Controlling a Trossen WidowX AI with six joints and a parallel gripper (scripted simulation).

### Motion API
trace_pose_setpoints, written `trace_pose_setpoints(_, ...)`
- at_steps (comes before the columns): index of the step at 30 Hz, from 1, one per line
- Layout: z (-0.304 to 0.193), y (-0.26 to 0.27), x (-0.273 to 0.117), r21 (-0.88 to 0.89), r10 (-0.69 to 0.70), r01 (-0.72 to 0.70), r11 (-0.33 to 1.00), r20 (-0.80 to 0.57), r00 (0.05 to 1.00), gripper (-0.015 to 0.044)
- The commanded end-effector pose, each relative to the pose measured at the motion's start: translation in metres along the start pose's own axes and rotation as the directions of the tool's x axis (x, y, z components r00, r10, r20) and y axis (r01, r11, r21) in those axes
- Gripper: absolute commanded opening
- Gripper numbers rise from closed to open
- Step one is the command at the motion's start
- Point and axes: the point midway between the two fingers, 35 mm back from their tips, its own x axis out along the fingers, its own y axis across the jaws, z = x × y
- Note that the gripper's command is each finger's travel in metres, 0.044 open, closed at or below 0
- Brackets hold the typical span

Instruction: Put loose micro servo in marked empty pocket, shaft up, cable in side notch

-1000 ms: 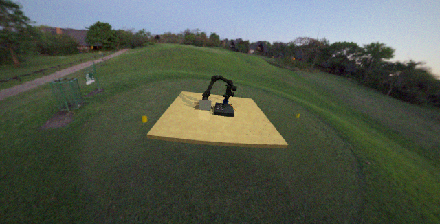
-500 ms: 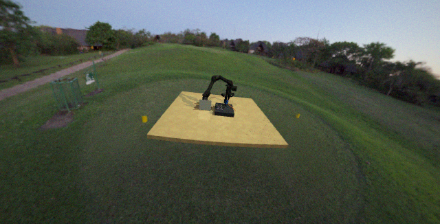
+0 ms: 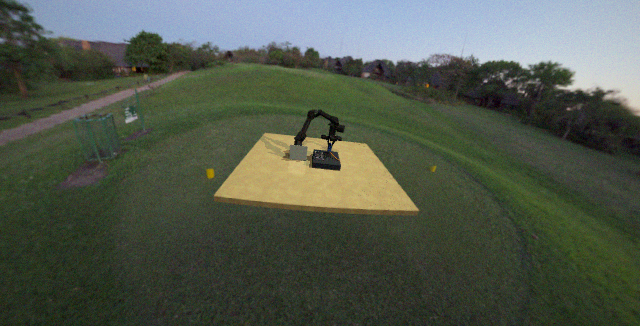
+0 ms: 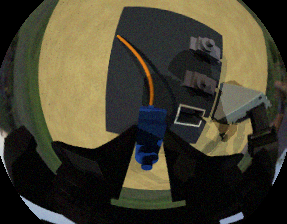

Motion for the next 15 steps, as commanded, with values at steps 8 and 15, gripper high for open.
trace_pose_setpoints(8,-0.0008,-0.0006,0.0001,0.378,0.000,0.002,0.926,-0.005,1.000,0.0000)
trace_pose_setpoints(15,-0.0008,-0.0006,0.0001,0.587,0.000,0.003,0.810,-0.005,1.000,0.0000)
